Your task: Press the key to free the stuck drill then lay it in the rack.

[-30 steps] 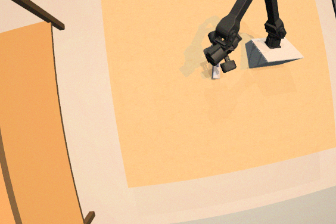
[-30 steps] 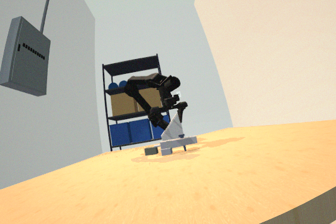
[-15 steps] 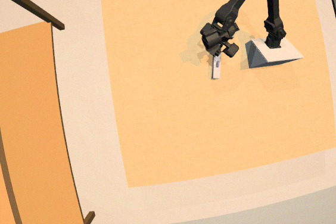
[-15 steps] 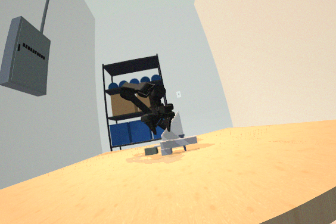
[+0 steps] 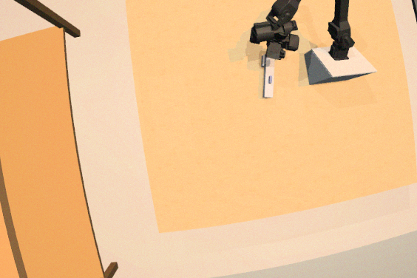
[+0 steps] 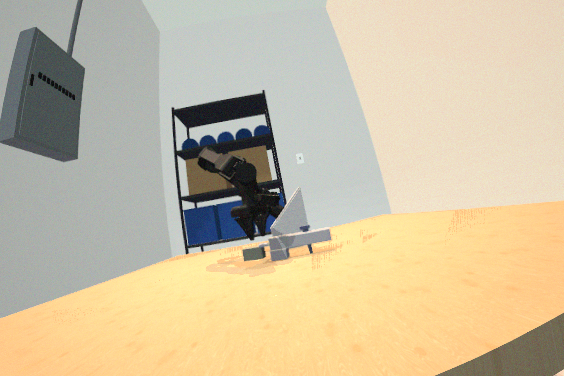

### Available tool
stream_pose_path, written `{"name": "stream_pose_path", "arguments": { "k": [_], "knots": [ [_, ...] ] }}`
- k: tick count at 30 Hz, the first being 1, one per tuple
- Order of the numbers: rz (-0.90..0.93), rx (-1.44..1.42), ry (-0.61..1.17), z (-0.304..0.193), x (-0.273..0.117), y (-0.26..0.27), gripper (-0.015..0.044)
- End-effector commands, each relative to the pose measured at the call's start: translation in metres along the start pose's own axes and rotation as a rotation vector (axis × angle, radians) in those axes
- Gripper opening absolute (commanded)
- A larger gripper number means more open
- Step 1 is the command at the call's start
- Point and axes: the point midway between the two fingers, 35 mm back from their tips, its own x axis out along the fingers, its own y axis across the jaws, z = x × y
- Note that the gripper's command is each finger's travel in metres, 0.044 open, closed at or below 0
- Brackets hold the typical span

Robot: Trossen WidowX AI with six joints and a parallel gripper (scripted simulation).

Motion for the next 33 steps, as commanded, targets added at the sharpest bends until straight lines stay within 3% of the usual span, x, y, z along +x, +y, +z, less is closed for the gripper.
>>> {"name": "stream_pose_path", "arguments": {
  "k": [1,33],
  "knots": [
    [0.005,-0.104,0.016,-0.01,0.007,0.007,0.044],
    [0.005,-0.104,0.016,-0.002,0.033,0.007,0.044]
  ]
}}
